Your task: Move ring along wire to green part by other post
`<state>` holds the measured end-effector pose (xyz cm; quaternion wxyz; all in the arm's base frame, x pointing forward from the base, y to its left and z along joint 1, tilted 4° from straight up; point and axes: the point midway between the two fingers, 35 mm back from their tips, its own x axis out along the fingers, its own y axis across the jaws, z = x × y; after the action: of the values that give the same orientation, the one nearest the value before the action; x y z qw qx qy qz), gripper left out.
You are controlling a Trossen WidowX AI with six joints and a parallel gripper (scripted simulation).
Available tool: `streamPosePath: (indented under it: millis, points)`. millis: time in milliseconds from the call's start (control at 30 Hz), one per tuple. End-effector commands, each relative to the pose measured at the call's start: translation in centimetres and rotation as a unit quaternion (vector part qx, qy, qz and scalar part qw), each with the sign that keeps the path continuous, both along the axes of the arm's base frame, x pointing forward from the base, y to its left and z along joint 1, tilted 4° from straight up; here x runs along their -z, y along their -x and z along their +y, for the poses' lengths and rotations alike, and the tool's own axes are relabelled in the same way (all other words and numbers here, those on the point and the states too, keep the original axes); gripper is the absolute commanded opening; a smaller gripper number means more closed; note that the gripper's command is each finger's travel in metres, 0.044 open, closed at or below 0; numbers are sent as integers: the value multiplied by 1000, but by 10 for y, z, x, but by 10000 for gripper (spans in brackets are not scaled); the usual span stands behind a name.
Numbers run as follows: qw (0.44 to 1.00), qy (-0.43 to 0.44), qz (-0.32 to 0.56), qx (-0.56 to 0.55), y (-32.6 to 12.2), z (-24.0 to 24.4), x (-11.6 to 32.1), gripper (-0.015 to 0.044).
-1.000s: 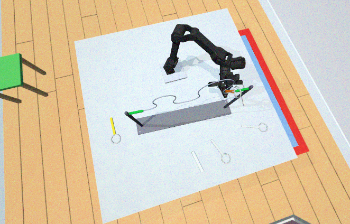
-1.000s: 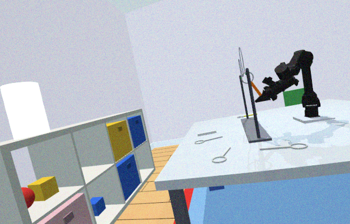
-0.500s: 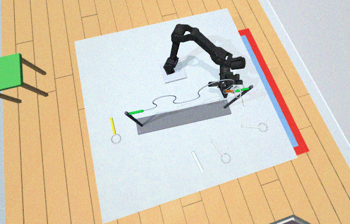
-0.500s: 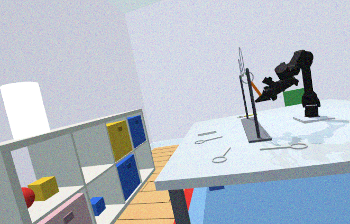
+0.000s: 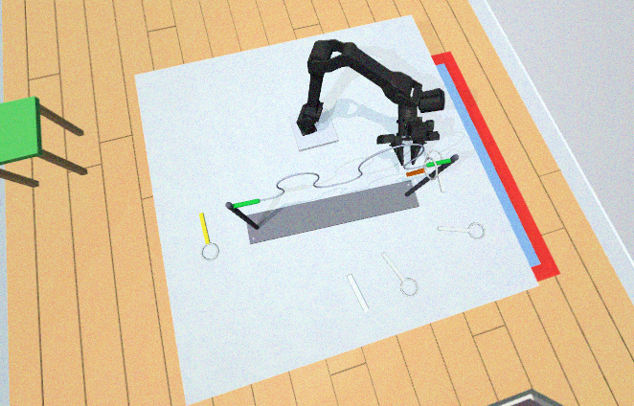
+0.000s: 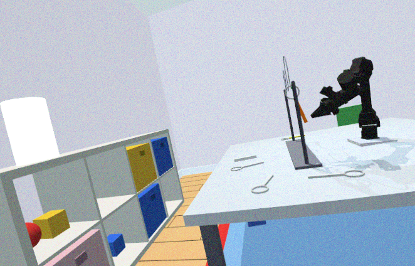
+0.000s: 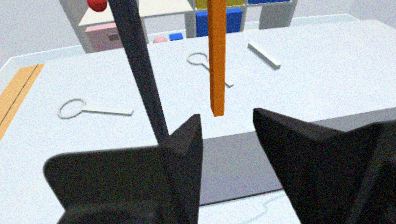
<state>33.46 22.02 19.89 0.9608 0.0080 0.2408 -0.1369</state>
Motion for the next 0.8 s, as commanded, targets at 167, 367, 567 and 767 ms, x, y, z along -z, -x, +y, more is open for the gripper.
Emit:
streamPosePath:
  millis: [167,367,567,767]
  points:
    - [1000,-4,-5,3,6,1,-8,160]
    - [1000,-4,-5,3,6,1,-8,160]
    - [1000,-4,-5,3,6,1,-8,160]
    - [1000,-3,-1,2,39,12,-24,265]
